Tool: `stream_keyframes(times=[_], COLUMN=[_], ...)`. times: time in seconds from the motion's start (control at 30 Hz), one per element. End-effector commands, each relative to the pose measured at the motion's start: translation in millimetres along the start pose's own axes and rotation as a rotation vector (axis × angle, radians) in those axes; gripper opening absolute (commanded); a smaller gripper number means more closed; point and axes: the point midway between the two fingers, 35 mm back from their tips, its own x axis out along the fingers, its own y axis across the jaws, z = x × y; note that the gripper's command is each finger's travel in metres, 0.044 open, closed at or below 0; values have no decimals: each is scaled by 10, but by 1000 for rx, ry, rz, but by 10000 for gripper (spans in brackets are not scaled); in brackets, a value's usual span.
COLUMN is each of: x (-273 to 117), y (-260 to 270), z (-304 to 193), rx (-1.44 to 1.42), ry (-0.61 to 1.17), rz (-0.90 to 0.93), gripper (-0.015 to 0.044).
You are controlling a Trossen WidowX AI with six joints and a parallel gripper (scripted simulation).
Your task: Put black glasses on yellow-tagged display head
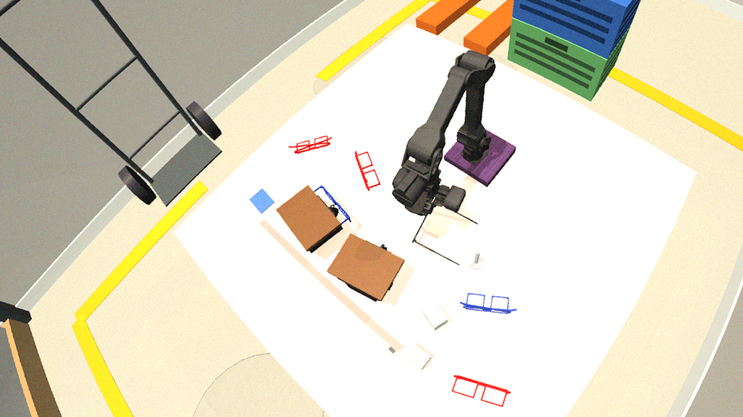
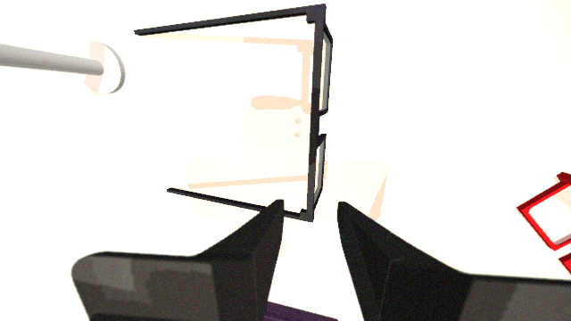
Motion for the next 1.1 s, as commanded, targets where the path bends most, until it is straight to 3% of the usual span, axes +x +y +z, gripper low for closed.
stream_keyframes(times=[0.0, 1.07], x=[-2, 513], y=[5, 5], z=[3, 11], rx=[4, 4], ry=[-6, -6], rz=[1, 1], gripper=[140, 140])
